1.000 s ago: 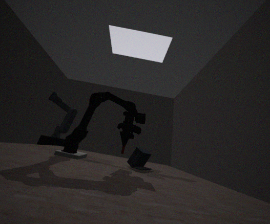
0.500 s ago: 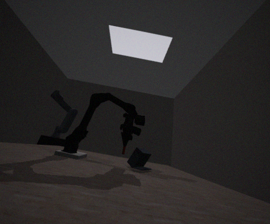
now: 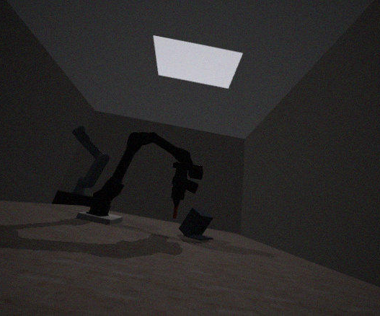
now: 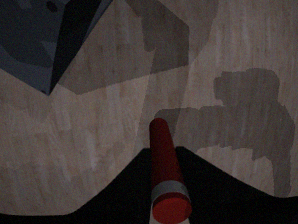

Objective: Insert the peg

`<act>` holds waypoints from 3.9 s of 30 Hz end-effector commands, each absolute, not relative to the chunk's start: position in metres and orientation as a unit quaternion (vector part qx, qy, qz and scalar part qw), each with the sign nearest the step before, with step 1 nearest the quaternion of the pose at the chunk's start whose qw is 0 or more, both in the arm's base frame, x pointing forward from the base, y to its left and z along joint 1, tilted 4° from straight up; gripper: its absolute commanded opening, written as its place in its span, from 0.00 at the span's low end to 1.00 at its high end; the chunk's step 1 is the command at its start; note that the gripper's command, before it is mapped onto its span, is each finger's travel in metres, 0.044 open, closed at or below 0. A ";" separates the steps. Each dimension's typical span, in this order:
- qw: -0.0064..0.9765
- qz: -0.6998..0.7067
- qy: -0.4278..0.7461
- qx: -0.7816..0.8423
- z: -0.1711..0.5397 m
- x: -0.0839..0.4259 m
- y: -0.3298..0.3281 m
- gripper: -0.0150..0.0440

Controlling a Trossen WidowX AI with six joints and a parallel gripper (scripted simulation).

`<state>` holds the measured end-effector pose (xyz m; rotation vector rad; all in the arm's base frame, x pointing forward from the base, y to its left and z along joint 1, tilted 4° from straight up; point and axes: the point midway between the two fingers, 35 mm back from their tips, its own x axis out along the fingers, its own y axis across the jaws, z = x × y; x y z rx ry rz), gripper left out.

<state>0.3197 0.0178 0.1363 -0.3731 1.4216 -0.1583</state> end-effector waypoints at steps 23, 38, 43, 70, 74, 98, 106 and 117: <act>0.726 -0.035 0.623 -0.287 0.131 0.320 0.043 0.25; 0.716 -0.015 0.603 -0.353 0.129 0.319 0.059 0.25; 0.711 -0.009 0.595 -0.374 0.129 0.319 0.064 0.25; 0.682 0.022 0.547 -0.484 0.128 0.314 0.093 0.25; 0.677 0.027 0.539 -0.500 0.128 0.313 0.097 0.25; 0.643 0.048 0.487 -0.590 0.129 0.305 0.124 0.25; 0.630 0.054 0.468 -0.618 0.130 0.302 0.133 0.25; 0.611 0.060 0.440 -0.655 0.131 0.297 0.145 0.25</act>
